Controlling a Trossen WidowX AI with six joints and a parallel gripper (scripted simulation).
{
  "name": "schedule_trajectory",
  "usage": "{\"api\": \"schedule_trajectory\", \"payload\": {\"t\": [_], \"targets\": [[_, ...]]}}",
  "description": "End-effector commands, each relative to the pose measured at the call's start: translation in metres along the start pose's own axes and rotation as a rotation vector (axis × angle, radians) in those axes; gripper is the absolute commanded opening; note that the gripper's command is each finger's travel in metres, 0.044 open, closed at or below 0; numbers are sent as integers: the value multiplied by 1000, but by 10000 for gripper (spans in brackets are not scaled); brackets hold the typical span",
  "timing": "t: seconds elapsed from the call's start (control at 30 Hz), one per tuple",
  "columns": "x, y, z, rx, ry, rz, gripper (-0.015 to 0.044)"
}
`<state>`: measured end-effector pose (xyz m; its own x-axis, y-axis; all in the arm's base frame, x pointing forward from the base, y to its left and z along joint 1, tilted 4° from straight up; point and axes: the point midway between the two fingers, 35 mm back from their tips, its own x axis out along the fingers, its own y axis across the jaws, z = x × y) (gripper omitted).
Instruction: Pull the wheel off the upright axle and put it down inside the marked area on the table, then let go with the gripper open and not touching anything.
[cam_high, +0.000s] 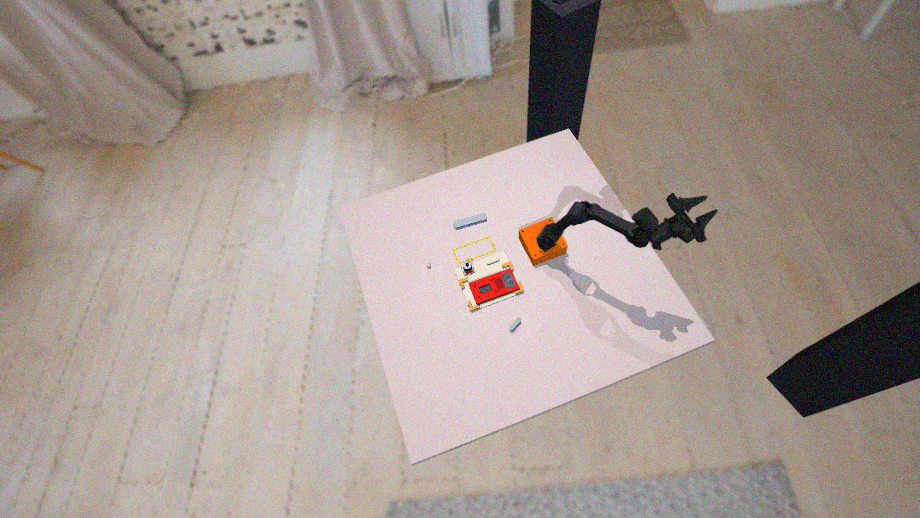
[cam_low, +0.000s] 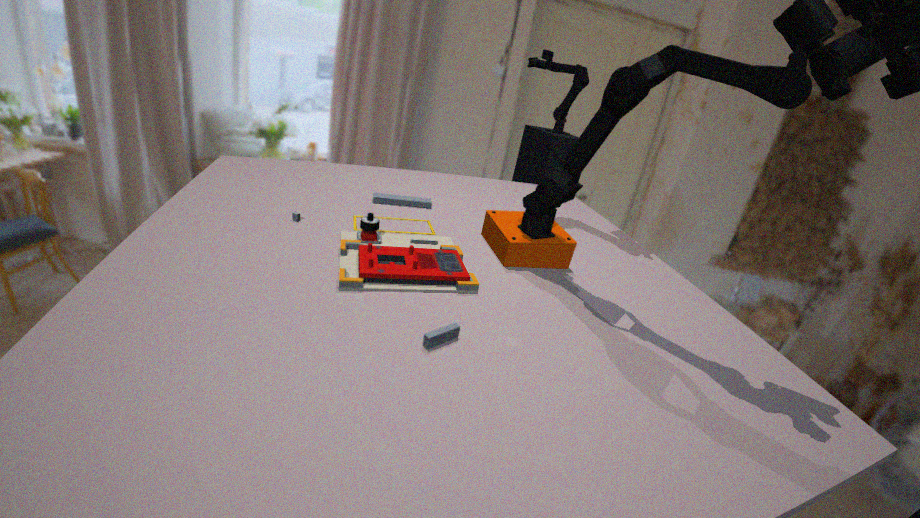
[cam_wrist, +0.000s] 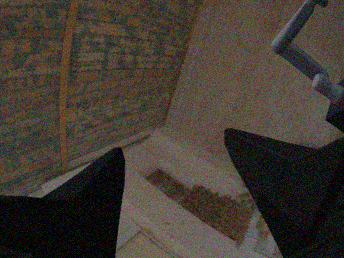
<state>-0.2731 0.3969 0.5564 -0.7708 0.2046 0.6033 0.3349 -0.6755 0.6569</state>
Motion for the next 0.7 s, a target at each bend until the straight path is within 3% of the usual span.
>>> {"api": "schedule_trajectory", "payload": {"t": [0.0,0.67], "targets": [[-21,-7,29,-36,-67,-70,300],[-138,-46,146,-172,-312,-435,300]]}}
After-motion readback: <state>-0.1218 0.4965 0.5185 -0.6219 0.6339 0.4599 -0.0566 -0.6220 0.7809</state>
